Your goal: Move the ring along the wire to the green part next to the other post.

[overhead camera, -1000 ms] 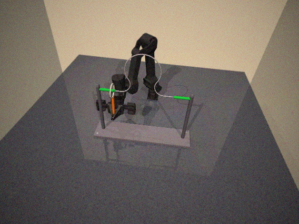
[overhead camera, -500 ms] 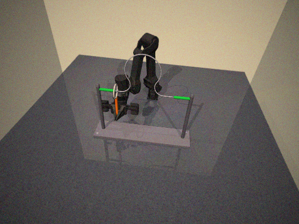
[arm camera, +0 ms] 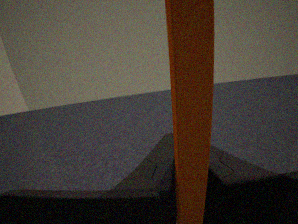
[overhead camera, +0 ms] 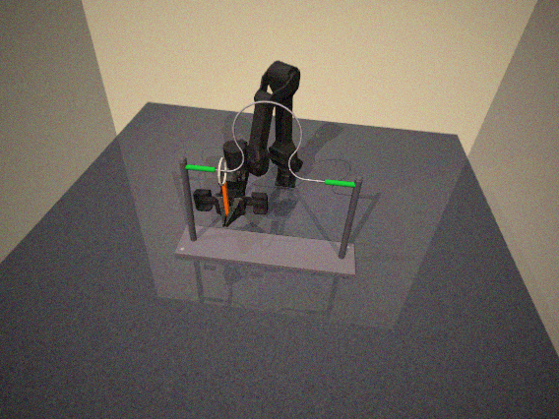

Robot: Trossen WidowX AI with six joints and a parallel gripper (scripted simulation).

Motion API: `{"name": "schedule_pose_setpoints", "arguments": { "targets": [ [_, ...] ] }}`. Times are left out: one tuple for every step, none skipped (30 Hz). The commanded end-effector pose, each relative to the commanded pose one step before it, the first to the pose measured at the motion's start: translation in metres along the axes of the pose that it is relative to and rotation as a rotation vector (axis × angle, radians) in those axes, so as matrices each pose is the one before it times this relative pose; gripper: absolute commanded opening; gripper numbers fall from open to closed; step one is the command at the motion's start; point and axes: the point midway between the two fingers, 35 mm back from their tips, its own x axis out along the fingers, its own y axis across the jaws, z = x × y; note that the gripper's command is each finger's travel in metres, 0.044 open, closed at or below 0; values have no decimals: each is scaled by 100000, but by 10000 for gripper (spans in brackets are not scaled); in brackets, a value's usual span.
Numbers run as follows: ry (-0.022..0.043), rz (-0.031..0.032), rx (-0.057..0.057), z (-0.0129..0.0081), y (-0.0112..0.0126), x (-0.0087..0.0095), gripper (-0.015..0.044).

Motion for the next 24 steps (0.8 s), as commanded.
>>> {"name": "schedule_pose_setpoints", "arguments": {
  "targets": [
    [-683,366,3109,169,911,-28,-150],
    [-28,115,1131,-8,245,6,-150],
    [-29,117,1153,-9,248,6,-150],
    [-29,117,1150,-10,246,6,-150],
    [-29,119,1176,-10,249,6,-150],
    [-22,90,916,-3,180,5,-150],
    [-27,110,1135,-2,220,6,-150],
    [-34,137,1409,-3,272,7,-150],
    [-38,151,1560,-5,300,8,-150],
    [-39,155,1604,-6,306,8,-150],
    [-42,166,1732,0,320,8,-150],
    [-45,177,1850,1,337,8,-150],
    [-47,182,1905,1,345,9,-150],
    [-48,183,1918,1,346,9,-150],
    [-49,185,1933,0,347,9,-150],
    [-51,194,2041,5,360,9,-150],
    [-53,203,2140,7,374,10,-150],
    [-55,207,2183,6,380,10,-150],
    [-56,208,2193,5,381,10,-150],
    [-56,208,2203,5,382,10,-150],
    [-59,214,2270,9,390,10,-150],
    [-60,219,2332,11,399,11,-150],
    [-61,221,2359,10,404,11,-150],
    [-62,221,2365,9,404,11,-150]
  ]
}}
